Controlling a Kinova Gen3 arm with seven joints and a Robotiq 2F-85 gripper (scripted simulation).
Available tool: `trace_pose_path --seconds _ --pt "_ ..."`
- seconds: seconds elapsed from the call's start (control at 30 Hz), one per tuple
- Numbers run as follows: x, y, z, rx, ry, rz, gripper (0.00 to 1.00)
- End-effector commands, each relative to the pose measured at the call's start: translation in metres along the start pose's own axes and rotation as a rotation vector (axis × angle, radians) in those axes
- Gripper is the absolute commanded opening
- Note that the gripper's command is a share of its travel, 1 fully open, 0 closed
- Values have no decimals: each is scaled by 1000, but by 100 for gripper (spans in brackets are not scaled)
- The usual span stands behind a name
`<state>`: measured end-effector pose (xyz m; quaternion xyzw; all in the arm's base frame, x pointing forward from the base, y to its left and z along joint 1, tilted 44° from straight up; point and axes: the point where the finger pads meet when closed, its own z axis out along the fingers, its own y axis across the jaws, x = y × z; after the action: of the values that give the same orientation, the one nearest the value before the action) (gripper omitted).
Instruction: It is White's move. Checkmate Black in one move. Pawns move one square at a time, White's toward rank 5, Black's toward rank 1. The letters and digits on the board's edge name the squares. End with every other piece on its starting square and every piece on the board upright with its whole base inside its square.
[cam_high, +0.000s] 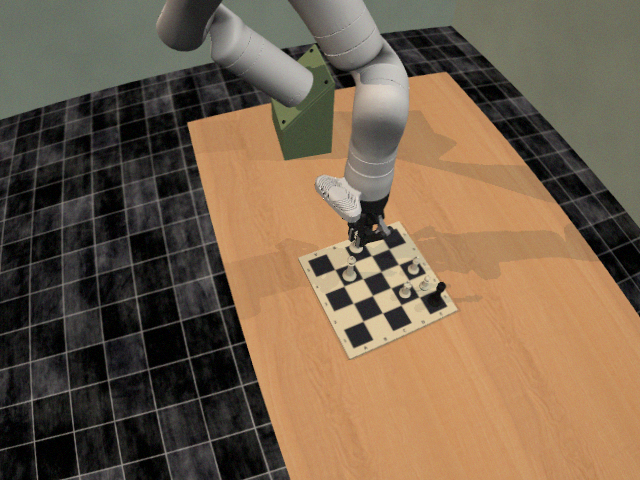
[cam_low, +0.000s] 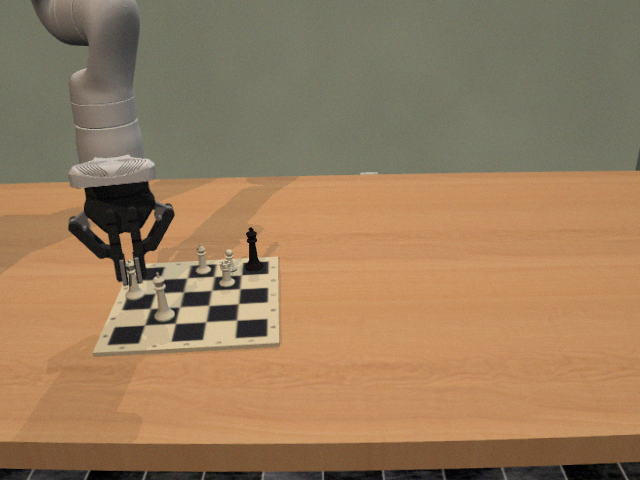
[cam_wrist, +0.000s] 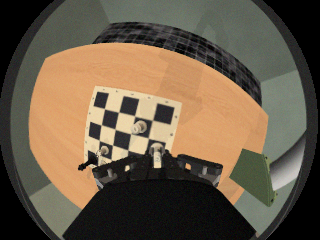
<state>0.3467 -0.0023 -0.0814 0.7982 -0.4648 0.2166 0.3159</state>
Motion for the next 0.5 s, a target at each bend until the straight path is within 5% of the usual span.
trace_pose_path --seconds 0.0,0.3,0.47 --pt "-1 -5 -18 15 -6 2 0" --pt "0 -4 -73 15 -6 2 0" --pt "0 -4 -83 15 -6 2 0"
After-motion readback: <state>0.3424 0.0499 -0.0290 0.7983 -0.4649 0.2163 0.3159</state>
